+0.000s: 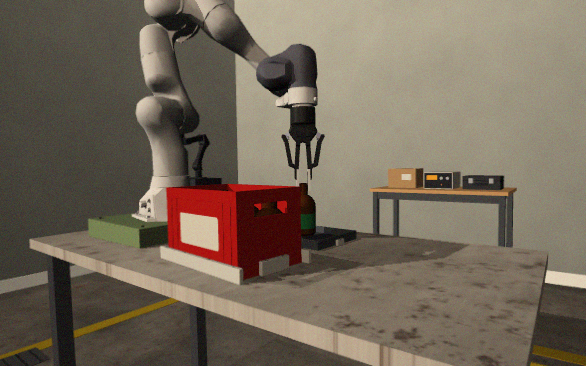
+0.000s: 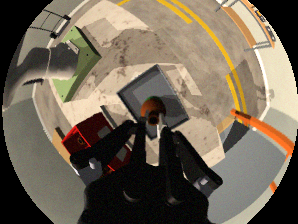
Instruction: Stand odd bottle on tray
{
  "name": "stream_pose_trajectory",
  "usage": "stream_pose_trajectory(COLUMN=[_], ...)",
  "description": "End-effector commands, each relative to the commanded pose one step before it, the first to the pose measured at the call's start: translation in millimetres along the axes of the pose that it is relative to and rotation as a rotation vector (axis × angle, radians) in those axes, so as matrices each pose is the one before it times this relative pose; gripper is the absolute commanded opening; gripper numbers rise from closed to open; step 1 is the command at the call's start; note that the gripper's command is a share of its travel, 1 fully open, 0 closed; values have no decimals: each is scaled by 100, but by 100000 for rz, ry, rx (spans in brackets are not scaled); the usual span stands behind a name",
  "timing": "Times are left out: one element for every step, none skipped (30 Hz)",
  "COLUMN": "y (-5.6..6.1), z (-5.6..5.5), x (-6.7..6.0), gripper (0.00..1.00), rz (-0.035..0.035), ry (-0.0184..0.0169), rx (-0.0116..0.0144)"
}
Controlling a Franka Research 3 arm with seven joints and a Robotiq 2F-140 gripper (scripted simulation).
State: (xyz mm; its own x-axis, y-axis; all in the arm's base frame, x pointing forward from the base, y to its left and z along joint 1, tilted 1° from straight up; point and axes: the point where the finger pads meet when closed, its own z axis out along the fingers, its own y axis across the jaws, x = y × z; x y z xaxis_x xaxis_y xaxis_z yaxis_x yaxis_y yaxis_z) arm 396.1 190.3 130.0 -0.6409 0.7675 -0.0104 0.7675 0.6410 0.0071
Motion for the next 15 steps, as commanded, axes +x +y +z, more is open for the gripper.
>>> stream_pose_trajectory(y=[200,0,0,-1,0,0,0,0,0,0,0,0,0,0,0], z=[83,46,45,43,42,0,0,40,38,37,35,33,31,29,27], x=[-278,-4,-4,-4,-4,0,0,-3,-3,-3,-3,-3,-3,-2,-2], gripper=[10,10,10,10,10,10,10,10,10,10,10,10,10,10,10], rz=[104,0,0,0,0,0,0,0,0,0,0,0,0,0,0], ry=[-364,0,0,0,0,0,0,0,0,0,0,0,0,0,0], rx=[-685,0,0,0,0,0,0,0,0,0,0,0,0,0,0])
